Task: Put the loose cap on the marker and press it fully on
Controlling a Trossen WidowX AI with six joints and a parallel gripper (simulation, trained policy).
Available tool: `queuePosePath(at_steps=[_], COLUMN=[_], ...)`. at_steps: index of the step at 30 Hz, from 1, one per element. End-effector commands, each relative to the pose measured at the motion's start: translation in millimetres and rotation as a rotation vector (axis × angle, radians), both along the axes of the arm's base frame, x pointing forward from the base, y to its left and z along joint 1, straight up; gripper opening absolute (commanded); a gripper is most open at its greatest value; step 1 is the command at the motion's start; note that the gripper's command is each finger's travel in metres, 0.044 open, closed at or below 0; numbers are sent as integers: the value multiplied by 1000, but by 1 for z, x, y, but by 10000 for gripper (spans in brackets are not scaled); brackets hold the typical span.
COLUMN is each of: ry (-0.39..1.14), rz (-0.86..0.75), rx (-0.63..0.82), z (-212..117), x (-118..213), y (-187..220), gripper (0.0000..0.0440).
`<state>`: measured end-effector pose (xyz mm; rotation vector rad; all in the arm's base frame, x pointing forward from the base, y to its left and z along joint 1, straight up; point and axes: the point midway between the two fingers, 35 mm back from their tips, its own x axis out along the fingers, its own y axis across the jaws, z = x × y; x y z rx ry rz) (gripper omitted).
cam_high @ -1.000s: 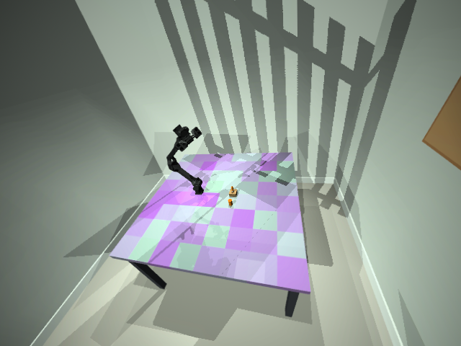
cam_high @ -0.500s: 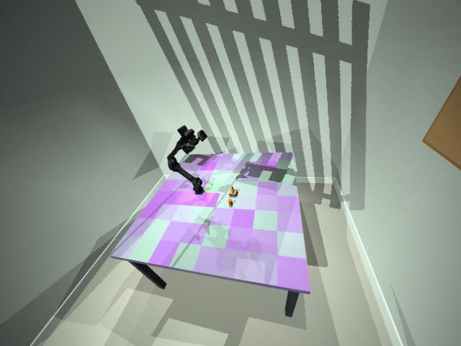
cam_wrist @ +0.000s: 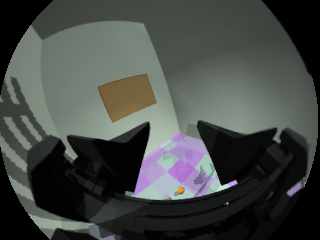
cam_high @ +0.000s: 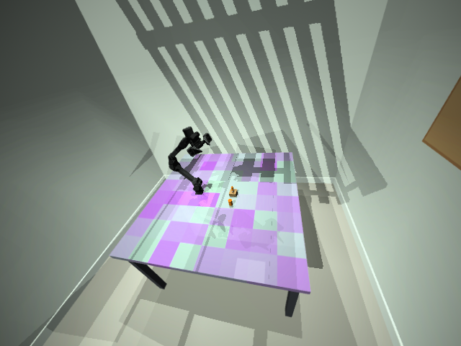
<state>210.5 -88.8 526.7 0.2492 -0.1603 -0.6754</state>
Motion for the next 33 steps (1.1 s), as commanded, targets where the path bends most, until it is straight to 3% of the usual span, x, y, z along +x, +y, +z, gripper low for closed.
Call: queuePosePath(at_steps=[1, 33], ry=[31, 298], rz=[25, 135], rx=[19, 186], z=[-9, -88], x=[8, 57], y=[4, 27], gripper=[319, 324])
